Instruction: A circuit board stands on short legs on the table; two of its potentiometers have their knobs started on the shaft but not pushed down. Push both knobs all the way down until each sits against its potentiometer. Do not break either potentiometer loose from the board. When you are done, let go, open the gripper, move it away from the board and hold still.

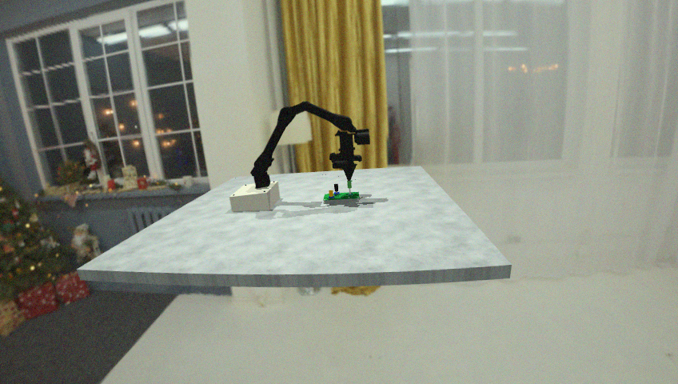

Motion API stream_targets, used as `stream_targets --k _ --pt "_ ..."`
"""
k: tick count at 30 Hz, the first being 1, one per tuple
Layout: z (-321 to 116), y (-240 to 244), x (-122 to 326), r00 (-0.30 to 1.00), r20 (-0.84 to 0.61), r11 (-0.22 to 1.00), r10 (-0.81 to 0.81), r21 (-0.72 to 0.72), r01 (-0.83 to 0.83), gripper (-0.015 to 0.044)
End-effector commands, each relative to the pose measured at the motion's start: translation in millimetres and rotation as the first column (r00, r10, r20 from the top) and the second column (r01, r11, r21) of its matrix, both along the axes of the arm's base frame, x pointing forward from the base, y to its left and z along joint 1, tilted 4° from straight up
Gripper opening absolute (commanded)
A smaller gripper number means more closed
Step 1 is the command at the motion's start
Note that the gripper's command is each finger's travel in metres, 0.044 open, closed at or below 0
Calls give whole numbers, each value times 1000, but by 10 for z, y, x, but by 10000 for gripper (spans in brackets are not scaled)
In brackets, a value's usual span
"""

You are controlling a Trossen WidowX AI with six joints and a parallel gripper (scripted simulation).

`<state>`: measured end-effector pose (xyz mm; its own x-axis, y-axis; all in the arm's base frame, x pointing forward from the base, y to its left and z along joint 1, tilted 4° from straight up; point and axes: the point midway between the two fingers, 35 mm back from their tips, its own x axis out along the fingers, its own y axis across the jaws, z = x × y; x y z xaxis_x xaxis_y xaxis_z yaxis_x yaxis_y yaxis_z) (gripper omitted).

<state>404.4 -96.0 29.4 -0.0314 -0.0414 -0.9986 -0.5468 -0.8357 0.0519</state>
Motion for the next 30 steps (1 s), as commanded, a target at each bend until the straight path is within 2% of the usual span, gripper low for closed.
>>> stream_targets --k 1,30 --pt "-17 5 1 1000 1 1000 4 4 -4 0" --pt "-80 2 -2 1000 1 1000 4 4 -4 0"
